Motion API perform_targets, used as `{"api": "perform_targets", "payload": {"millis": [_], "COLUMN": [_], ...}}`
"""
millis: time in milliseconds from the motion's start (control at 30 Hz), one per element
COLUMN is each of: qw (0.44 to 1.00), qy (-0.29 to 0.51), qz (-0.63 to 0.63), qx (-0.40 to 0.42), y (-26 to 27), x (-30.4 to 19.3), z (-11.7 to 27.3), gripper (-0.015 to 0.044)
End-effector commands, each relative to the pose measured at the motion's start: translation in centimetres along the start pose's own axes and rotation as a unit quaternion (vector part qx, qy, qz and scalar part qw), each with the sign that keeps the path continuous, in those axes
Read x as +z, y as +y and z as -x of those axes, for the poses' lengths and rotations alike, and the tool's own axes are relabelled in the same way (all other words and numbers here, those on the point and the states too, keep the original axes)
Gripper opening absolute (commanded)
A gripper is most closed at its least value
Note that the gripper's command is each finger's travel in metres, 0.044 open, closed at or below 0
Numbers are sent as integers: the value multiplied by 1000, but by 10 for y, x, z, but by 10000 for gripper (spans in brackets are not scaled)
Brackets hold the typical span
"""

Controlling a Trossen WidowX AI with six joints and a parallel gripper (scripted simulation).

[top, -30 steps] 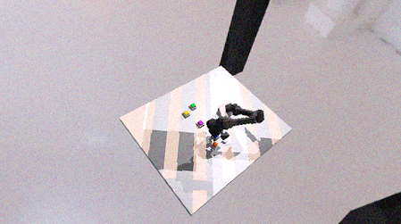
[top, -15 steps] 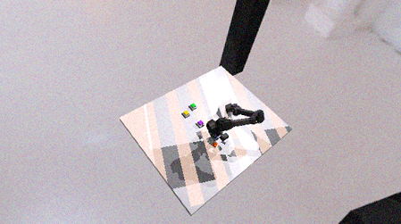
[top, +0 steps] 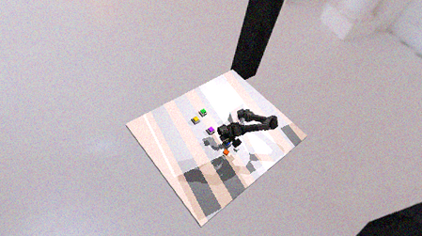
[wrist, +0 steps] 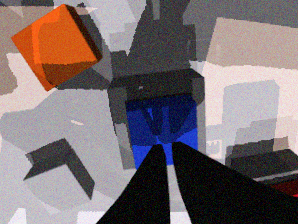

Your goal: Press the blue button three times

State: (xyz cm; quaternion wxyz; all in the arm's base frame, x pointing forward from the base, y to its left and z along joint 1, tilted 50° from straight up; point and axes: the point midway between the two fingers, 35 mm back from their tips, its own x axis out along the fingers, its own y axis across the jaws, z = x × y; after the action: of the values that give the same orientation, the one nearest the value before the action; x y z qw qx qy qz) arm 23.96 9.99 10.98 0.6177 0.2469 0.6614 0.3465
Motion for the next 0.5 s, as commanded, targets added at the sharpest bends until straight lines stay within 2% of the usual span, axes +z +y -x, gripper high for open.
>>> {"api": "perform_targets", "payload": {"millis": [0,467], "qw": [1000,1000], "qy": [-6,-6], "qz": [2,2], "qx": [-2,-2], "y": [-1,-1], "x": [2,2], "z": [16,-1], "gripper": [20,20]}}
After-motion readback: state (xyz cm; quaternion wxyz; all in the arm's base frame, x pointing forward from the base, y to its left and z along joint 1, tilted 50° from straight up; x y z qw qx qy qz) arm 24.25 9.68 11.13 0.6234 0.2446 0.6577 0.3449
